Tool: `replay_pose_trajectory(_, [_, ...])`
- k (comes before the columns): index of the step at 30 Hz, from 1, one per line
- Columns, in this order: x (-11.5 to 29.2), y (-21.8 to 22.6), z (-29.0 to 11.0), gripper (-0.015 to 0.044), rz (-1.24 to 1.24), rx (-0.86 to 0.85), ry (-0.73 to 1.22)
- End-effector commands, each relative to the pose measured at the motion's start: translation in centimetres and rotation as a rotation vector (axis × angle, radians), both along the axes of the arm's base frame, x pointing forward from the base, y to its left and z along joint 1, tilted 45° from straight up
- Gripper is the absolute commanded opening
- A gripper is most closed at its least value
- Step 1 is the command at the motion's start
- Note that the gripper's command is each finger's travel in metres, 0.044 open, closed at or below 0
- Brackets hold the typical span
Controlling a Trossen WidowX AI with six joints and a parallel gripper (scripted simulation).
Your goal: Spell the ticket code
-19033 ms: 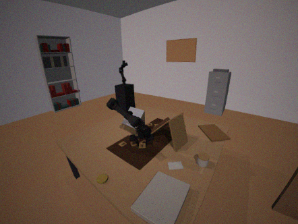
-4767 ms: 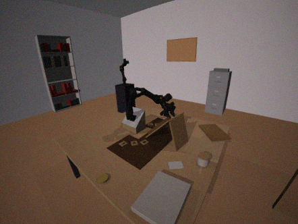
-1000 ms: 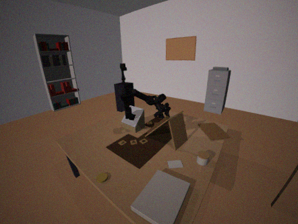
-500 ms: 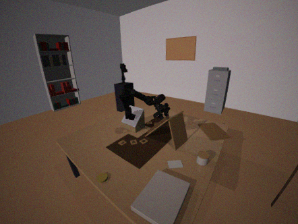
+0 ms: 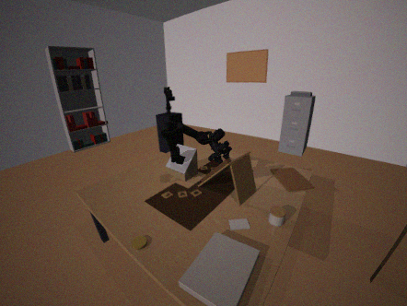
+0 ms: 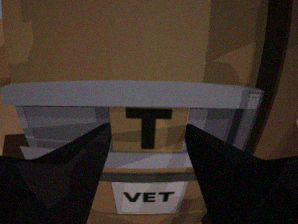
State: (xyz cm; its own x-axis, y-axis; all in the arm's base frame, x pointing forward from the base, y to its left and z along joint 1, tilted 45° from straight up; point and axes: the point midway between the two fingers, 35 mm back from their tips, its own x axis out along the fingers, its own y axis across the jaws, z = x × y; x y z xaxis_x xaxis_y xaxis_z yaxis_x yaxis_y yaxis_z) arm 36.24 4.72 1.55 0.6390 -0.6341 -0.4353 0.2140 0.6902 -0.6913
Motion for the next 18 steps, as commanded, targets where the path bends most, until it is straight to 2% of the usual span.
replay_pose_trajectory(1, [-0.16,-0.22,0.13,0.0,0.003,0.001,0.005])
replay_pose_trajectory(18, [-0.35,-0.92,0.84,0.0,0.003,0.0,0.005])
